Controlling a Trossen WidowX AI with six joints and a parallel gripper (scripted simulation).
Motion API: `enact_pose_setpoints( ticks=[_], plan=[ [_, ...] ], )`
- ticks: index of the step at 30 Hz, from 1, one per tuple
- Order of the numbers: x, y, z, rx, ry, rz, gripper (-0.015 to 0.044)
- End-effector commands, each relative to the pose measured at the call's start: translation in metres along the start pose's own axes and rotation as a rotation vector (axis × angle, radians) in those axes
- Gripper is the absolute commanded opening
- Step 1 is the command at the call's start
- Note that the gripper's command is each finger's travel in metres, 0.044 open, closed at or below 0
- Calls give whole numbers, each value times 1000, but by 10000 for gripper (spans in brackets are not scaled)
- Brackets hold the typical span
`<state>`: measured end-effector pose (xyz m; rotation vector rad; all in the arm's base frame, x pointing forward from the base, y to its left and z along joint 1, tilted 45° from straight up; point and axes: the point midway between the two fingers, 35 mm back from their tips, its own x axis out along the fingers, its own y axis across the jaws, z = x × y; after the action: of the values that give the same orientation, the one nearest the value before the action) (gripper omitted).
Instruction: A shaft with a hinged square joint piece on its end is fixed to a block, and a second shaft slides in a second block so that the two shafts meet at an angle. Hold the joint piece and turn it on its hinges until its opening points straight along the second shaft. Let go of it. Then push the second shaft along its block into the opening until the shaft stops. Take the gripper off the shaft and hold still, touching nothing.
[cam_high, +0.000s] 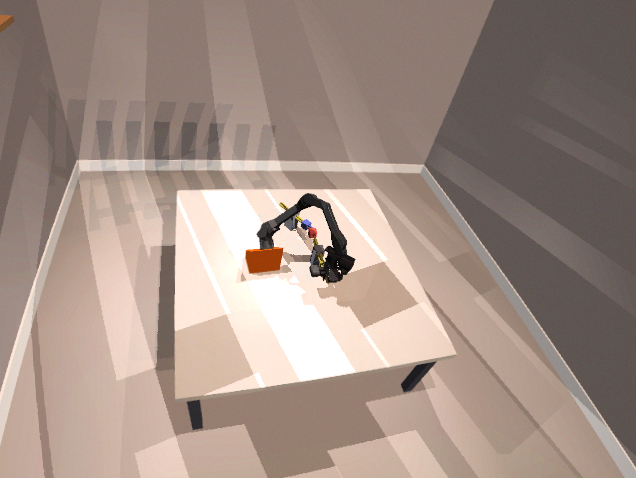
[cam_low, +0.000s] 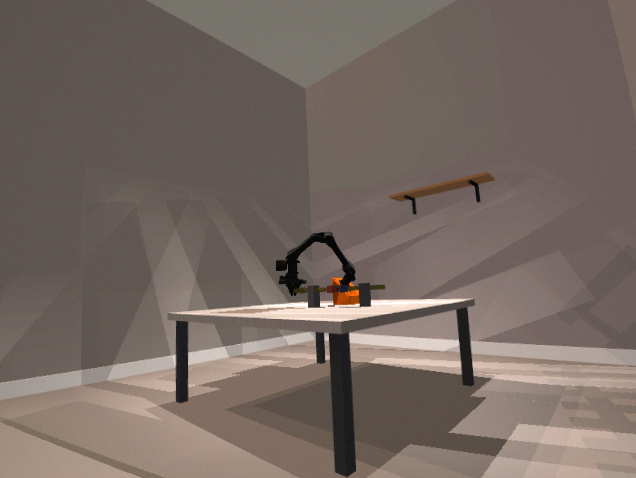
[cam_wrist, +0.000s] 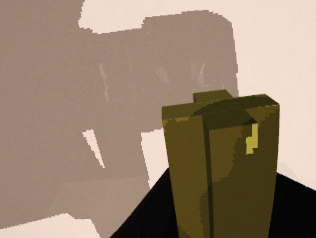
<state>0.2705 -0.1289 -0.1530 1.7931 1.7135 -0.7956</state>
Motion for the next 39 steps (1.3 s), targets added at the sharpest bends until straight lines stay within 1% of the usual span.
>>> enact_pose_setpoints(
  ticks=[1, 39],
  plan=[
    [3, 0, -9, 2, 3, -3, 0],
    [4, 0, -66, 3, 7, -4, 0]
  ],
)
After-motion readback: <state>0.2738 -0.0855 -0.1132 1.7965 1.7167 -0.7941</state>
